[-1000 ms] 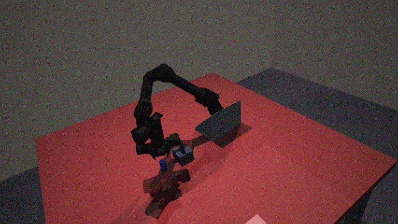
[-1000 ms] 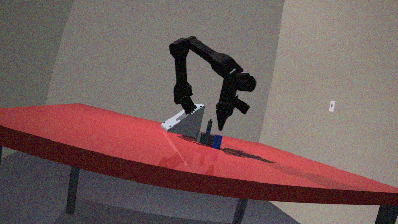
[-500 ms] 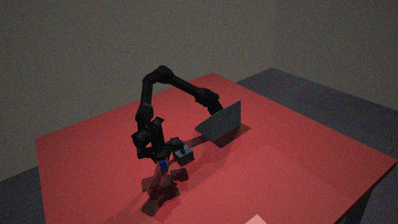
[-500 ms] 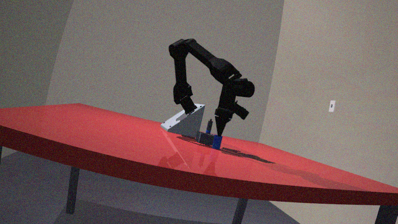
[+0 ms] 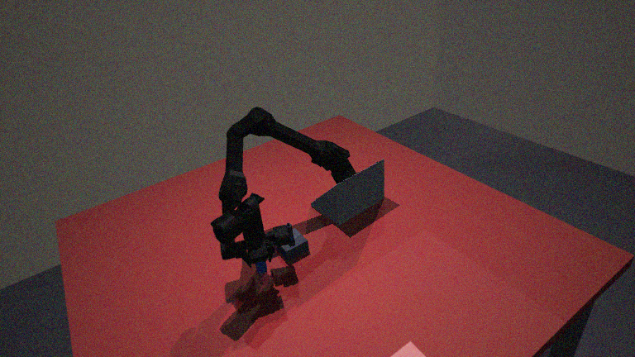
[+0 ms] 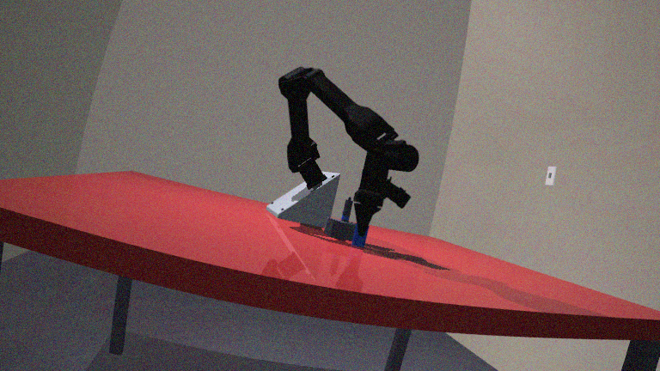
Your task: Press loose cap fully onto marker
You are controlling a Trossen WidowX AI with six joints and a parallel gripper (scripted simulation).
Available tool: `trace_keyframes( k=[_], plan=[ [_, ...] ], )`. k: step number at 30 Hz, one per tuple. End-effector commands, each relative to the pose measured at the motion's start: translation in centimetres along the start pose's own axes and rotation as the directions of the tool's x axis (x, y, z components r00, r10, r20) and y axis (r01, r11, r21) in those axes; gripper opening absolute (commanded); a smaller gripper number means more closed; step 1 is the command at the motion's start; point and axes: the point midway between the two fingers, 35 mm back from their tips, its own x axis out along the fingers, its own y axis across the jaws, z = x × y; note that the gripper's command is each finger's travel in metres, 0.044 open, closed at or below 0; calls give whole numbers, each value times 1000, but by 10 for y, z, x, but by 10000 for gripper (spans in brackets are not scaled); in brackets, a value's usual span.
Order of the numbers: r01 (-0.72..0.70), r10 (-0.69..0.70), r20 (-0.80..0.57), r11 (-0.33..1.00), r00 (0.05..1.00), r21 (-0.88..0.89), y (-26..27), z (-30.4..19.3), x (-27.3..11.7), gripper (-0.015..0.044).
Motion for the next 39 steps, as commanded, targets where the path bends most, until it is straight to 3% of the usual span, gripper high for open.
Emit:
trace_keyframes(
  k=[1,5,9,18,22,39],
  plan=[
    [-5,5,-8,1000,1000,-4,1,-2,10,253],
    [-5,5,-8,1000,1000,-4,2,-2,12,253],
    [-5,5,-8,1000,1000,-4,1,-2,12,148],
    [-5,5,-8,1000,1000,-4,1,-2,12,88],
    [-6,6,-7,1000,1000,-4,1,-1,3,0],
    [-7,7,-5,1000,1000,-4,1,0,-50,0]
  ],
)
